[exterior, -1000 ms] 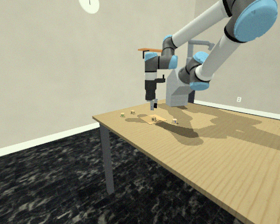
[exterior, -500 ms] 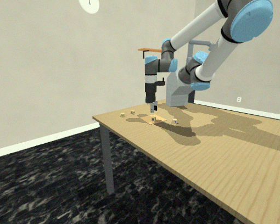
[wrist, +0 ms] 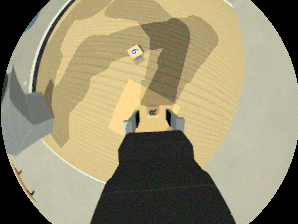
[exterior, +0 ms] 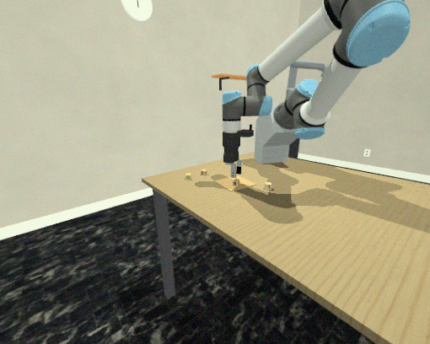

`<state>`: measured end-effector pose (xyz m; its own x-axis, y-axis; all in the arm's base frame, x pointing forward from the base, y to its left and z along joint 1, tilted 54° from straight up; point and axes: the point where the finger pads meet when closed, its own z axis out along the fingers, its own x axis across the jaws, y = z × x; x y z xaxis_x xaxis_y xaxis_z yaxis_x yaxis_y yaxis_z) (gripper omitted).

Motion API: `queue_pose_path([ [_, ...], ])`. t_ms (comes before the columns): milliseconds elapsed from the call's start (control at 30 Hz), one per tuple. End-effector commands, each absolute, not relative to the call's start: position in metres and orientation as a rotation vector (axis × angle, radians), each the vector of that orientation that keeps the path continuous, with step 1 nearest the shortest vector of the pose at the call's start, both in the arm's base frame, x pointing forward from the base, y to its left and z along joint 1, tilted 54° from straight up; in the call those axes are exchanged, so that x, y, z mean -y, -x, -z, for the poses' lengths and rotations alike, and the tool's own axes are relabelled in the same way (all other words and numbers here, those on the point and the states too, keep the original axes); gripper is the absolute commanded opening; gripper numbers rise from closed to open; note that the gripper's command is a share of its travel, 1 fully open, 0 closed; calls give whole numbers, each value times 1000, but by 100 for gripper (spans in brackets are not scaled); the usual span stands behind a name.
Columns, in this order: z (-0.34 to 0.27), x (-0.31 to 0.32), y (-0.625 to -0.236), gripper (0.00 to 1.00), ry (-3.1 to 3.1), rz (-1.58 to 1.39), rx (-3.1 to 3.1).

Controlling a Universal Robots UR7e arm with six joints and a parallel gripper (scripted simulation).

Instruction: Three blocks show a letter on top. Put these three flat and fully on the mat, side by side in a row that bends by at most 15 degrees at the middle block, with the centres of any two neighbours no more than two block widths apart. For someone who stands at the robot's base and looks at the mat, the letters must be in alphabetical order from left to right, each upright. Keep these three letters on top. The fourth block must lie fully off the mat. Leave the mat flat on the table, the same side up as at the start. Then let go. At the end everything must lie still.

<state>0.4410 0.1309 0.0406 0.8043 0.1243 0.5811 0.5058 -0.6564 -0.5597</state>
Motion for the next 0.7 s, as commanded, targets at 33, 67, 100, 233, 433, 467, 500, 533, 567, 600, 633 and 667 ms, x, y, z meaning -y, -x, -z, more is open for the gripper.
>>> queue_pose_path([
  [33, -37, -137, -443, 100, 2237, 656, 462],
  [67, -37, -137, -443, 100, 2237, 655, 462],
  [100, -36, -138, -443, 100, 2237, 655, 461],
  [233, -35, -139, -444, 100, 2237, 655, 461],
  [433, -34, -140, -444, 100, 2238, 655, 462],
  [467, -34, -140, -444, 100, 2238, 655, 462],
  [500, -34, -140, -444, 100, 2238, 655, 462],
  [533, -34, -140, -445, 100, 2238, 656, 462],
  [567, -35, -140, -445, 100, 2238, 656, 462],
  [600, -35, -139, -445, 100, 2238, 657, 462],
  [633, -35, -139, -445, 100, 2238, 657, 462],
  [667, -35, -139, -445, 100, 2238, 657, 462],
])
